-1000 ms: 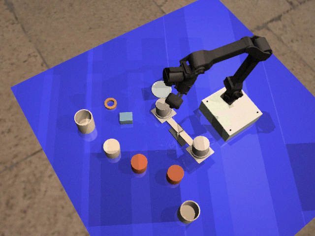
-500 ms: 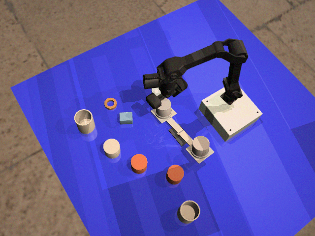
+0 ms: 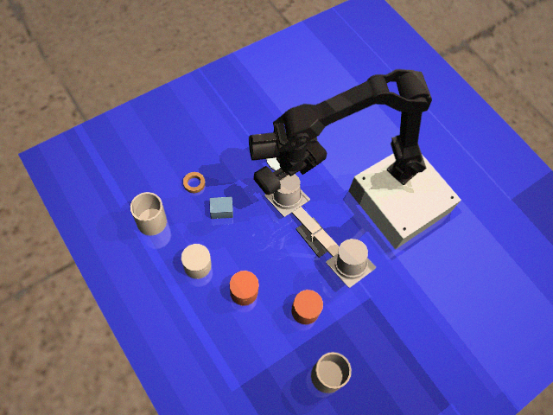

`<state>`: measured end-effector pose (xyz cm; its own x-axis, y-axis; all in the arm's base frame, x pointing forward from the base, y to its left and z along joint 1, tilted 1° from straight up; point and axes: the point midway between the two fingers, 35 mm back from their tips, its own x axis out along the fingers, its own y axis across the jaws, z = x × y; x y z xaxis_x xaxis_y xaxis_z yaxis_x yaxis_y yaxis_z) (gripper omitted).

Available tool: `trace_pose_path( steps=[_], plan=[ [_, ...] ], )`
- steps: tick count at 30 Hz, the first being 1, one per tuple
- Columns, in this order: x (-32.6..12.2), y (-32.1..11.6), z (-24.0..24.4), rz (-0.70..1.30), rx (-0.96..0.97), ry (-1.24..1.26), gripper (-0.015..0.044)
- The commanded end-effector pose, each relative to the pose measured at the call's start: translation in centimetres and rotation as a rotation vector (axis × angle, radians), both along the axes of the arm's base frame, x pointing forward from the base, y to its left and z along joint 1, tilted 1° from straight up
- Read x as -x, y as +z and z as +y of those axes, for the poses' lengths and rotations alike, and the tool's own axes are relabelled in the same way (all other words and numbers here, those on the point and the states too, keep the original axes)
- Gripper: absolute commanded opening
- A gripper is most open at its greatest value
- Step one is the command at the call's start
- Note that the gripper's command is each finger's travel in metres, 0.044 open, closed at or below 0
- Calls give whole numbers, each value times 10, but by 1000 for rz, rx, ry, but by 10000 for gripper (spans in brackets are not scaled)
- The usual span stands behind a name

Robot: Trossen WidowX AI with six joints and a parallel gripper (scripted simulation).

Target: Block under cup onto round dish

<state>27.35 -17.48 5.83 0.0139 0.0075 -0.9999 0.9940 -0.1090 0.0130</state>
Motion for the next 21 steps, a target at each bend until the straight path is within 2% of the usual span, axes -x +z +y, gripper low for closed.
trace_pose_path(
  steps=[1, 21],
  plan=[
    [1, -7, 0, 6, 1, -2, 440],
    [0, -39, 0, 6, 1, -3, 440]
  ],
)
